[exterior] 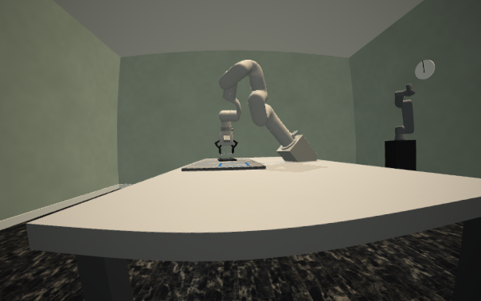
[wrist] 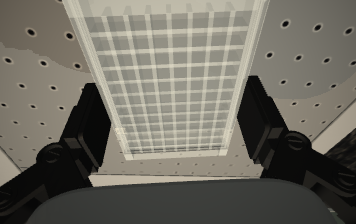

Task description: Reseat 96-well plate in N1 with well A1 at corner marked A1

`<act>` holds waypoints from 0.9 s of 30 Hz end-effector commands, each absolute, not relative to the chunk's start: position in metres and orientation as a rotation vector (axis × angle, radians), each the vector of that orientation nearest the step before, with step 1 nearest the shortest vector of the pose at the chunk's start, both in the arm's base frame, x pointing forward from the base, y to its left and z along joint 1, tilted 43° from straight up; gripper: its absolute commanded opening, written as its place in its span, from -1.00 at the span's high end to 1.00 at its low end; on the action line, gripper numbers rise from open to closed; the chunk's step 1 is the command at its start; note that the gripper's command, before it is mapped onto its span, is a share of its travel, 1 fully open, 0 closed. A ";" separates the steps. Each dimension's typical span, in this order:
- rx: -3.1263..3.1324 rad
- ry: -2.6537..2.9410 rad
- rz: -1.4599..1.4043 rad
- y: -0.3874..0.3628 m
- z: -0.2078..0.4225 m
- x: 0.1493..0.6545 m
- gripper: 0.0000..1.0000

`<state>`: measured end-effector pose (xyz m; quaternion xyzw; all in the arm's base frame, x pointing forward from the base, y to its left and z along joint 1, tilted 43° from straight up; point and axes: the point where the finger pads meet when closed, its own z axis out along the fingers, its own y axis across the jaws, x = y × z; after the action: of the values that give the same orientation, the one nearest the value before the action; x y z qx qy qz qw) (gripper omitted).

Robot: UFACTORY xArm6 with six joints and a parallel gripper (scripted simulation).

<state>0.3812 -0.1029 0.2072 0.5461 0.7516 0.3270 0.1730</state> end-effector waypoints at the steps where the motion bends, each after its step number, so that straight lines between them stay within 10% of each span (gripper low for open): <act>1: 1.548 2.130 0.927 -0.105 0.213 0.377 1.00; 27: 1.547 2.130 0.927 -0.117 0.240 0.355 1.00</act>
<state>0.3577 -0.1144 0.2348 0.5462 0.7516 0.3270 0.1730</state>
